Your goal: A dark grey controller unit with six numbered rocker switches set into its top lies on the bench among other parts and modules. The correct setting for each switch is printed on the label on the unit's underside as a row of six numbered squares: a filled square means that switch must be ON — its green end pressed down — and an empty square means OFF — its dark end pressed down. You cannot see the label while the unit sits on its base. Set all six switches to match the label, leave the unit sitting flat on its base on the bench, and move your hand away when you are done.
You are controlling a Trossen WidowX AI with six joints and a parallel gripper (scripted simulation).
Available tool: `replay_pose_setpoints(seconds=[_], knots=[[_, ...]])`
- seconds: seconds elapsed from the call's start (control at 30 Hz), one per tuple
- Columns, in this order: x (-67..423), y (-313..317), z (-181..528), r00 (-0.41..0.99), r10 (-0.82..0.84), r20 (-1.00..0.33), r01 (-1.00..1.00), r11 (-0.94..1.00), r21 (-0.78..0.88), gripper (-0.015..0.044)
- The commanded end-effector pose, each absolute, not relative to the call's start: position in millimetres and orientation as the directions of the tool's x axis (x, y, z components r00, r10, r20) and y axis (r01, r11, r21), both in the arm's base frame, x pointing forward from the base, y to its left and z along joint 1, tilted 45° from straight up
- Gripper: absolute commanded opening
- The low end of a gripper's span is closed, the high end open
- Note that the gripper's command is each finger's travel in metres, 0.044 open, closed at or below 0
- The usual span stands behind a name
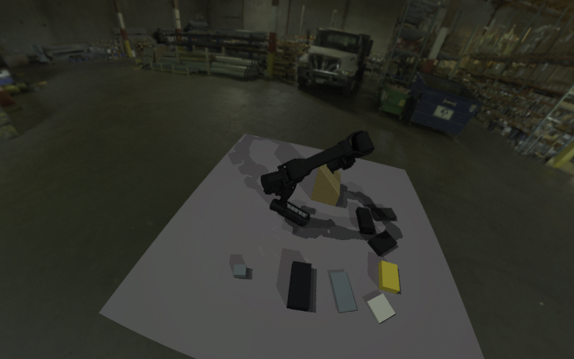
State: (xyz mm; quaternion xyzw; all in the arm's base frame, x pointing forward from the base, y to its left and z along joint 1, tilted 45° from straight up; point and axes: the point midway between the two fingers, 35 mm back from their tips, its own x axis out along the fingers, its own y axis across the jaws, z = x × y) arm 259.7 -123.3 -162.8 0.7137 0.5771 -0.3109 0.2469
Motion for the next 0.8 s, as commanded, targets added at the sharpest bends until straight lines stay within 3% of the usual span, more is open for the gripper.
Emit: replay_pose_setpoints(seconds=[0.0, 0.77], knots=[[261, -117, -167, 0.137, 0.682, -0.719, 0.978, -0.207, -0.011, 0.0338], [262, -109, -184, 0.137, 0.682, -0.718, 0.978, -0.207, -0.01, 0.0338]])
